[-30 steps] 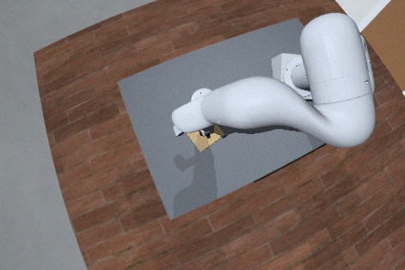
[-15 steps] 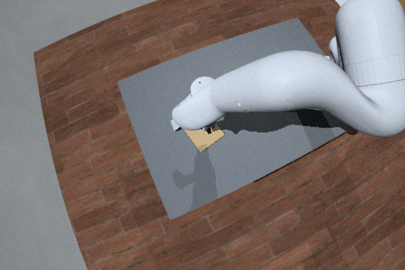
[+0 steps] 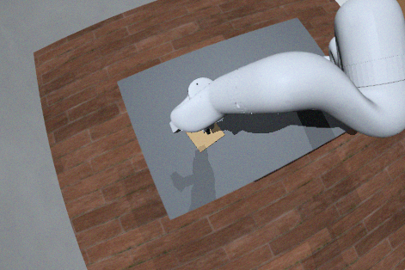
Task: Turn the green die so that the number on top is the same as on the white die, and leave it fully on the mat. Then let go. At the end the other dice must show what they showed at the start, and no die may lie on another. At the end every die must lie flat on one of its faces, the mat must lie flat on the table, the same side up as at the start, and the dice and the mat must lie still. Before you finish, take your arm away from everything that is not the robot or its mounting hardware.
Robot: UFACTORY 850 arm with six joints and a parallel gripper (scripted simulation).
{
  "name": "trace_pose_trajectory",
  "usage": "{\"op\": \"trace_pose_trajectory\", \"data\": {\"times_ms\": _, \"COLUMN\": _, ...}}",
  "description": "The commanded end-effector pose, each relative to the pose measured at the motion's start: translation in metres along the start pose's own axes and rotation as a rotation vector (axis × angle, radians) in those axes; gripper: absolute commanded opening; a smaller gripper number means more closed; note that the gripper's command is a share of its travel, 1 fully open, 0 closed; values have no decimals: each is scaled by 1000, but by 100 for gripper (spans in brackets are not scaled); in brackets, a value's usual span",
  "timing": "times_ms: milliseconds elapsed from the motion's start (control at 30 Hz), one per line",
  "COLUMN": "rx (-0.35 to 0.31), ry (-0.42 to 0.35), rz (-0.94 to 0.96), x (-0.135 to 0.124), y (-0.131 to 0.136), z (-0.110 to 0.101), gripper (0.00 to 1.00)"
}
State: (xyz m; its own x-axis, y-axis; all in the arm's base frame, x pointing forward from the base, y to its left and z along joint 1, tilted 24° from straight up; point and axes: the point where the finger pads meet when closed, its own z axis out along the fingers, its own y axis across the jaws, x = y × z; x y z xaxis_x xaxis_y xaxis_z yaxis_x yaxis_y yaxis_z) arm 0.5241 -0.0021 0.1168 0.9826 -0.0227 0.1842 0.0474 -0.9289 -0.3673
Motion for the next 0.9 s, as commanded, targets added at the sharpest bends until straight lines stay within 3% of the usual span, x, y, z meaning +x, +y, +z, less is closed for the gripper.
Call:
{"op": "trace_pose_trajectory", "data": {"times_ms": 0, "rx": 0, "ry": 2, "rz": -31, "x": 6, "y": -1, "z": 3, "gripper": 11}}
{"op": "trace_pose_trajectory", "data": {"times_ms": 367, "rx": 10, "ry": 46, "rz": -32, "x": 6, "y": -3, "z": 3, "gripper": 11}}
{"op": "trace_pose_trajectory", "data": {"times_ms": 733, "rx": 8, "ry": 279, "rz": -30, "x": 2, "y": -1, "z": 2, "gripper": 11}}
{"op": "trace_pose_trajectory", "data": {"times_ms": 867, "rx": 13, "ry": 324, "rz": -30, "x": 1, "y": -2, "z": 3, "gripper": 11}}
